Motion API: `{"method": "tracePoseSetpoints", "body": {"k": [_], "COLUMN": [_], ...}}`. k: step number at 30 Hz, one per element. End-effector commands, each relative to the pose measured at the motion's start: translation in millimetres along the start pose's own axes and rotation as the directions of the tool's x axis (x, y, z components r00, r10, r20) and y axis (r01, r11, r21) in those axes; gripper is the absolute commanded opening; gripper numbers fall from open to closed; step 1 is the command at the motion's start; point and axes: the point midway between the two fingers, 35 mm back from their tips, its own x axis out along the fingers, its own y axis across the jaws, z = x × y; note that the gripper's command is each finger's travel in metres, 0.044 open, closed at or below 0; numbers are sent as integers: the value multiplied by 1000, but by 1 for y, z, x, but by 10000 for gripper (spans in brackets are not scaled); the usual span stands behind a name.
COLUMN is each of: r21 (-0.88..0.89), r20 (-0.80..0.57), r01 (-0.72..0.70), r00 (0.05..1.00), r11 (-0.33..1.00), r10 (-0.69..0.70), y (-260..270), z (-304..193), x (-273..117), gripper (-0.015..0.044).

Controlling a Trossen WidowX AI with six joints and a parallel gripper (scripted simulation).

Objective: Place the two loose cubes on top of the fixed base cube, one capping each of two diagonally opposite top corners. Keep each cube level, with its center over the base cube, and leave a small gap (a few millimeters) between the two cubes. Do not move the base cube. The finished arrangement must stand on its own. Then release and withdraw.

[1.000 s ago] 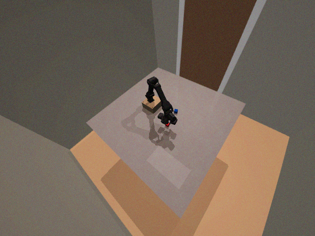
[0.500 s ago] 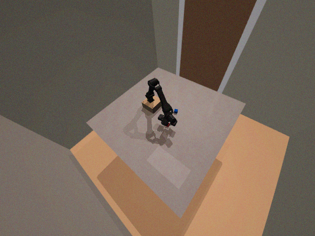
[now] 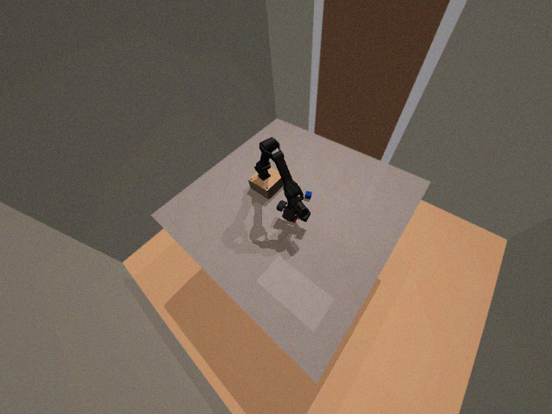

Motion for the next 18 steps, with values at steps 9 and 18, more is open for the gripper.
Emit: {"method": "tracePoseSetpoints", "body": {"k": [9, 18], "r21": [2, 2], "r20": [6, 6], "r01": [-3, -3], "r00": [1000, 1000], "r11": [1000, 1000], "r10": [3, 3], "y": [4, 5], "z": [3, 3], "x": [-34, -62], "gripper": [105, 105]}}
